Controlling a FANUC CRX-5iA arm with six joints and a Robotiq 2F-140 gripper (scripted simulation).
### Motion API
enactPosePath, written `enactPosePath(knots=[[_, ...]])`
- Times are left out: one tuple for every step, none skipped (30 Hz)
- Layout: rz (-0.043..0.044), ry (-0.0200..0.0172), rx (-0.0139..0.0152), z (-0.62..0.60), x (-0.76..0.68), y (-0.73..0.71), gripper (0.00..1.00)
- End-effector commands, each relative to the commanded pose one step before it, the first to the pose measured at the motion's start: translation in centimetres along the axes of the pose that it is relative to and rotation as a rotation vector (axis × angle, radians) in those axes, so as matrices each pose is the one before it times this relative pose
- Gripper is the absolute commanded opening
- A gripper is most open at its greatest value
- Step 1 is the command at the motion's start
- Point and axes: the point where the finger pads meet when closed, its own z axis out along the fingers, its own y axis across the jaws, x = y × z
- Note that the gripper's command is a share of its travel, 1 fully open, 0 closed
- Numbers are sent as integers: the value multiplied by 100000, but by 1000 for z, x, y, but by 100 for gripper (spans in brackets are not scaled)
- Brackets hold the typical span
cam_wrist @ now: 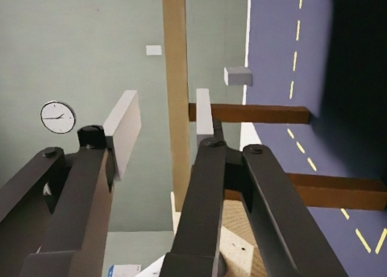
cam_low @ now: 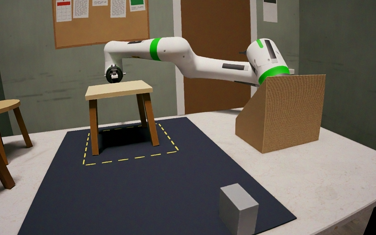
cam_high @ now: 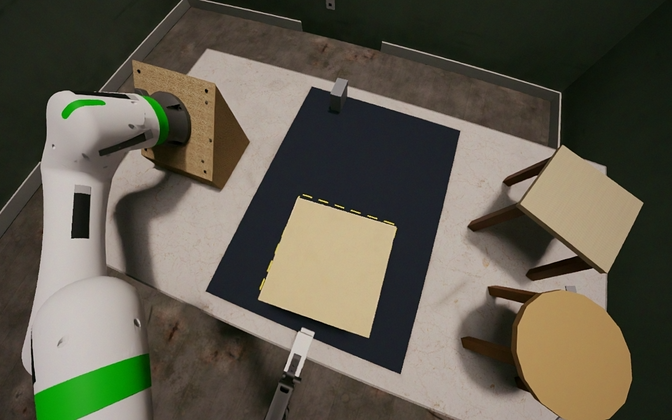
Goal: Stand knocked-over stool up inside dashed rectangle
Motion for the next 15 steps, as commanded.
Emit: enactPosePath(knots=[[-202, -2710, 353, -143, 113, -343, 33], [0, 0, 0, -4, 0, -135, 33], [0, 0, 0, -5, 0, -174, 33], [0, 0, 0, -6, 0, -219, 33], [0, 0, 0, -6, -1, -255, 33], [0, 0, 0, -8, 0, -309, 33], [0, 0, 0, -9, 0, -351, 33], [0, 0, 0, -10, 0, -393, 33], [0, -1, 0, -12, 0, -438, 33], [0, 0, 0, 0, 0, 0, 33], [0, 0, 0, 0, 0, 0, 33], [0, 0, 0, -12, 0, -463, 33], [0, 0, 0, -12, 0, -491, 33], [0, 0, 0, -13, 0, -512, 33], [0, 0, 0, -14, 0, -524, 33]])
